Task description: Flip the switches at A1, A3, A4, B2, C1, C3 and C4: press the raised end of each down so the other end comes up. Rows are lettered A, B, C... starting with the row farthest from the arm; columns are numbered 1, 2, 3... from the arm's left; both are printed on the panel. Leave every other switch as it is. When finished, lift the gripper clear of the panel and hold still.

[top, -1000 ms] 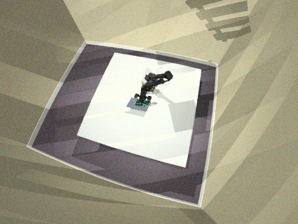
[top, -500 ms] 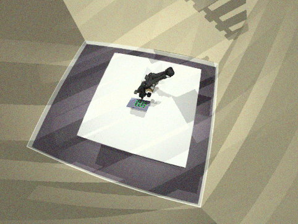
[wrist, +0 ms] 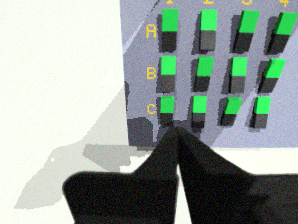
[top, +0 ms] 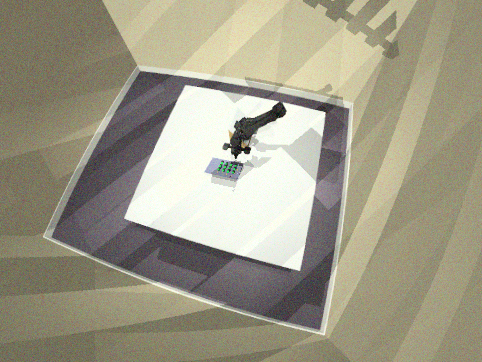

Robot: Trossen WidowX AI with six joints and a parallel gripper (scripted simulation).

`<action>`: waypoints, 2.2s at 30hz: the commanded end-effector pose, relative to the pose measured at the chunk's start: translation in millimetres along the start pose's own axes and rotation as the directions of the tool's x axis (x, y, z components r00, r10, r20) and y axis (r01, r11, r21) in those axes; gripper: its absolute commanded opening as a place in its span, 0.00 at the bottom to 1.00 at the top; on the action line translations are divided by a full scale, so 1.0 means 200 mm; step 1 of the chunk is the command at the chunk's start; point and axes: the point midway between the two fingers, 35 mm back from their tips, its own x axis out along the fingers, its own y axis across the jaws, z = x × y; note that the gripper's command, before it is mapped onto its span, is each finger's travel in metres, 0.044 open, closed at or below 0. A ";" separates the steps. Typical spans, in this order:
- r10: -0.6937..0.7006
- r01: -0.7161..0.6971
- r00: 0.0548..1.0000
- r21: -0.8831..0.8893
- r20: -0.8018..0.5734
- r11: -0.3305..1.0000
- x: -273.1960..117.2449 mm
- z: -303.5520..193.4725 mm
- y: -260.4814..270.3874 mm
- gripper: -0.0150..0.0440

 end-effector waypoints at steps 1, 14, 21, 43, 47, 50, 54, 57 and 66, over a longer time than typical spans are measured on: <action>-0.006 0.006 1.000 0.003 -0.004 1.000 0.03 -0.02 0.01 0.25; -0.002 0.003 1.000 0.003 -0.023 1.000 0.20 -0.02 0.02 0.25; -0.002 0.002 1.000 0.004 -0.023 1.000 0.24 -0.02 0.02 0.25; -0.002 0.002 1.000 0.004 -0.023 1.000 0.29 -0.02 0.02 0.25; -0.002 0.002 1.000 0.004 -0.023 1.000 0.29 -0.02 0.02 0.25; -0.002 0.002 1.000 0.004 -0.023 1.000 0.29 -0.02 0.02 0.25; -0.002 0.002 1.000 0.004 -0.023 1.000 0.29 -0.02 0.02 0.25; -0.002 0.002 1.000 0.004 -0.023 1.000 0.29 -0.02 0.02 0.25; -0.002 0.002 1.000 0.004 -0.023 1.000 0.30 -0.02 0.02 0.25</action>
